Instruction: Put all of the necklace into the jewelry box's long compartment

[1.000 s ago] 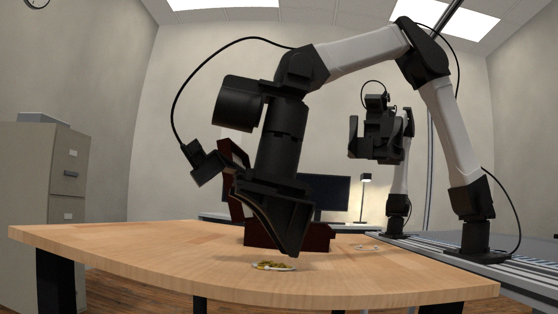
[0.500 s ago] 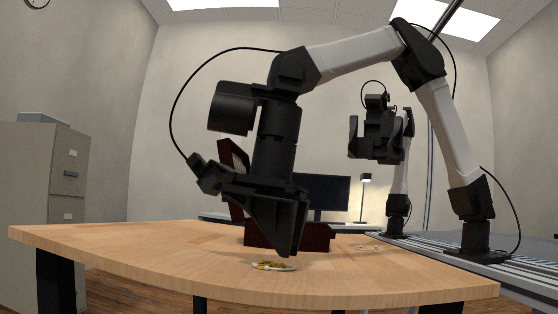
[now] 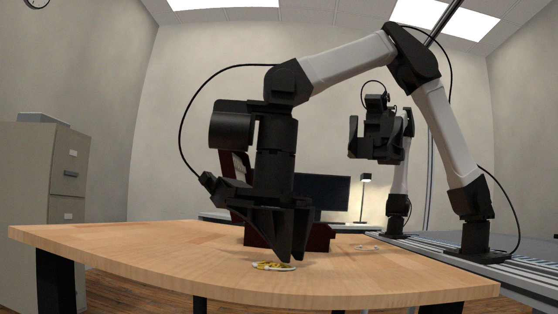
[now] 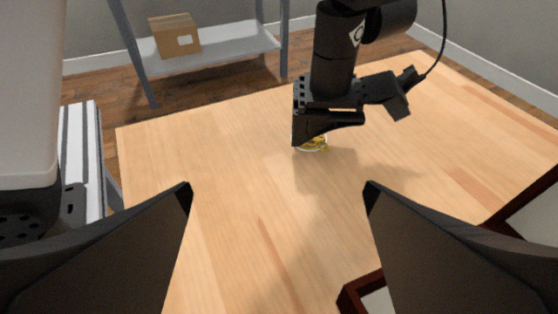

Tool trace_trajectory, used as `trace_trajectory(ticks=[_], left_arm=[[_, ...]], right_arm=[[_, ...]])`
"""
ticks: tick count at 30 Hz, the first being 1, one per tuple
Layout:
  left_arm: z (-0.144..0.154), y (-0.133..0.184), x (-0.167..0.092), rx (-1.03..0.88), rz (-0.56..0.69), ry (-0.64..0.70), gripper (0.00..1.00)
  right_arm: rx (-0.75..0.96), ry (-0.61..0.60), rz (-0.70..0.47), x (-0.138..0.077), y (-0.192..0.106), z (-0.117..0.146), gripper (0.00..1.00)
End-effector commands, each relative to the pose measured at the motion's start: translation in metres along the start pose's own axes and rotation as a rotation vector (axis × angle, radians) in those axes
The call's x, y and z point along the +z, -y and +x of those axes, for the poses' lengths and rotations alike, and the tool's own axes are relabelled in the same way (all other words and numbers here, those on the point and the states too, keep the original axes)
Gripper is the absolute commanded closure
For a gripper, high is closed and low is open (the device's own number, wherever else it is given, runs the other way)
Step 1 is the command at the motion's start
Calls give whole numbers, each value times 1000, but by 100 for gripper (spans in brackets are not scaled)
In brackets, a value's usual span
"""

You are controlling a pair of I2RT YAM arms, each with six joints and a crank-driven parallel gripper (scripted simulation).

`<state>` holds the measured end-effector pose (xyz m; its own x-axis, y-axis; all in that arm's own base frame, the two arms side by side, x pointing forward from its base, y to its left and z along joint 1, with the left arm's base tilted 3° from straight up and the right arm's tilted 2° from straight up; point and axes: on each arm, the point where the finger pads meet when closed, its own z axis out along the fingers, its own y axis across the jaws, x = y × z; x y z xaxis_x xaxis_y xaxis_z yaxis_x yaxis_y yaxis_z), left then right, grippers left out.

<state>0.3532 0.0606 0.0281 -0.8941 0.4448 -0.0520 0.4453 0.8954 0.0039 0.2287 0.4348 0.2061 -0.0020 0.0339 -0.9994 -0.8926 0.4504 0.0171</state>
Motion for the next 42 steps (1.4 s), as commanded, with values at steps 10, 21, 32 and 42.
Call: trace_trajectory(ticks=[10, 21, 32, 42], left_arm=[[1, -2, 20, 9, 11, -1, 58], [1, -2, 29, 9, 11, -1, 58], [-1, -3, 21, 9, -2, 18, 92], [-1, -3, 21, 9, -2, 18, 100]], right_arm=[[7, 17, 16, 4, 3, 0, 0], [7, 17, 16, 4, 3, 0, 0], [7, 17, 16, 4, 3, 0, 0], [7, 17, 16, 4, 3, 0, 0]])
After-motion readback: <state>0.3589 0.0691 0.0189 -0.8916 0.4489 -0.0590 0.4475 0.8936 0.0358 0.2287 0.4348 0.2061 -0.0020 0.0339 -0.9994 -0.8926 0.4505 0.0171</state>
